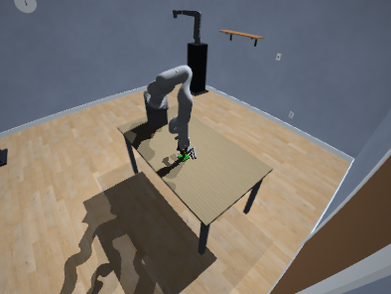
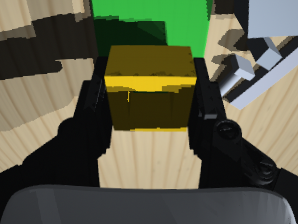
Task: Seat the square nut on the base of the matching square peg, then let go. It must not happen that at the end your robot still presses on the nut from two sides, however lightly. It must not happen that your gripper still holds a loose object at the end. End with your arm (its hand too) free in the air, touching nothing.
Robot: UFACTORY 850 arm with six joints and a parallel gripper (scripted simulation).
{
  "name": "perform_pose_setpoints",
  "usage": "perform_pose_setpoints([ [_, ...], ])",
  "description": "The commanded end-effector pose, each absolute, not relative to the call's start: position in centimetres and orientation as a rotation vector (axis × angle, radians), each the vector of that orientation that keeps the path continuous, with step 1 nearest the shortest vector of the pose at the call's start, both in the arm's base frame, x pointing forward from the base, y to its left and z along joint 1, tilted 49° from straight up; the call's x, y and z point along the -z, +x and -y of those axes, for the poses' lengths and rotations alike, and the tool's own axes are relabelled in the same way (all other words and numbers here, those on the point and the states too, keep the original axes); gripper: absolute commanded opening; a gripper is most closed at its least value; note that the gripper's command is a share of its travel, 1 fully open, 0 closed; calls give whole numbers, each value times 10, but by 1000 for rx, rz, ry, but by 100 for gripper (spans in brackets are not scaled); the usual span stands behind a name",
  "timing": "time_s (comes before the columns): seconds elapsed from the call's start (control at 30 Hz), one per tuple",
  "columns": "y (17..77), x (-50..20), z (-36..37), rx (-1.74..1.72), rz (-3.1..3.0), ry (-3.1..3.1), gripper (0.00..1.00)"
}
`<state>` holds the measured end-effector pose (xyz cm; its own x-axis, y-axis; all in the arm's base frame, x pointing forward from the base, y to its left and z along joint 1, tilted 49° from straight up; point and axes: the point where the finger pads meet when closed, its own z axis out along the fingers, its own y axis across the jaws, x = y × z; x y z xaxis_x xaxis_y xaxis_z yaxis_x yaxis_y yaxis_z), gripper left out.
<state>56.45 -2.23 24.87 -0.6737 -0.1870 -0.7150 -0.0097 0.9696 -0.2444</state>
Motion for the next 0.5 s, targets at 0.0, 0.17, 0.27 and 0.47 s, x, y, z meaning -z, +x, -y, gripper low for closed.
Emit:
perform_pose_setpoints([
  [0.0,565,-249,22,280,-2296,-137,0],
  [0.17,565,-249,22,280,-2296,-137,0],
  [0.27,566,-248,22,280,-2296,-137,0],
  [0.47,577,-238,25,280,-2296,-137,0],
])
